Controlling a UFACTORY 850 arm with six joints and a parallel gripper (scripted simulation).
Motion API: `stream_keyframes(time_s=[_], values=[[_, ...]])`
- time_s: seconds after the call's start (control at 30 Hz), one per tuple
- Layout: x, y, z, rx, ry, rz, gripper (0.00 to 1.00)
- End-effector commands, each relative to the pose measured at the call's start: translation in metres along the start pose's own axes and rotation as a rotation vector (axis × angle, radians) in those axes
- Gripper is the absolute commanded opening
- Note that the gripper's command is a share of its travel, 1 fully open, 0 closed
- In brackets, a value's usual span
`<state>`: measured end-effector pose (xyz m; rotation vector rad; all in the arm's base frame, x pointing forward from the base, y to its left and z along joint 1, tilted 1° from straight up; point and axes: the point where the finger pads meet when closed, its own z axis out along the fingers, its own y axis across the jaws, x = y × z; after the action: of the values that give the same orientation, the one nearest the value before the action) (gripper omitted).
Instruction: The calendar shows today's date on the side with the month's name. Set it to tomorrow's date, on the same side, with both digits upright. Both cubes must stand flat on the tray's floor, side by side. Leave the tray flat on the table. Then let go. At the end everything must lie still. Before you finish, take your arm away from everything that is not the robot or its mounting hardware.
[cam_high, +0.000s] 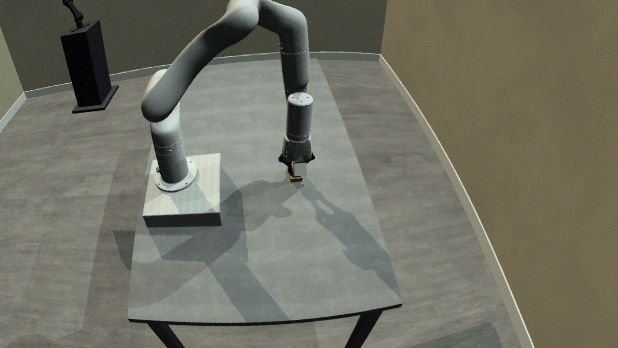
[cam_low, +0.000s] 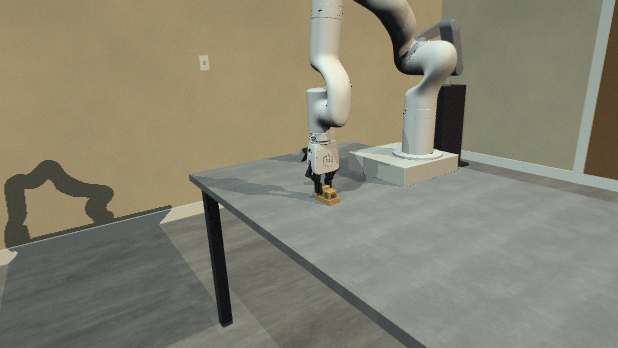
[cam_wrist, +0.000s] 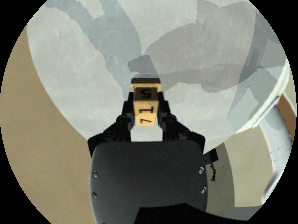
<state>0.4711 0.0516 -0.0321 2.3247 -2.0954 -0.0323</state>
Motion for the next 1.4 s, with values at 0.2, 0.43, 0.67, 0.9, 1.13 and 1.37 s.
stream_keyframes(time_s=[0.2, 0.43, 0.67, 0.9, 1.13, 1.37], values=[[0.0000, -0.0009, 0.0038, 0.002, 0.000, 0.000, 0.29], [0.0000, -0.0009, 0.0052, 0.002, 0.000, 0.000, 0.29], [0.0000, -0.0009, 0.0057, 0.002, 0.000, 0.000, 0.29], [0.0000, -0.0009, 0.0057, 0.002, 0.000, 0.000, 0.29], [0.0000, -0.0009, 0.0057, 0.002, 0.000, 0.000, 0.29], [0.0000, -0.0009, 0.0057, 0.002, 0.000, 0.000, 0.29]])
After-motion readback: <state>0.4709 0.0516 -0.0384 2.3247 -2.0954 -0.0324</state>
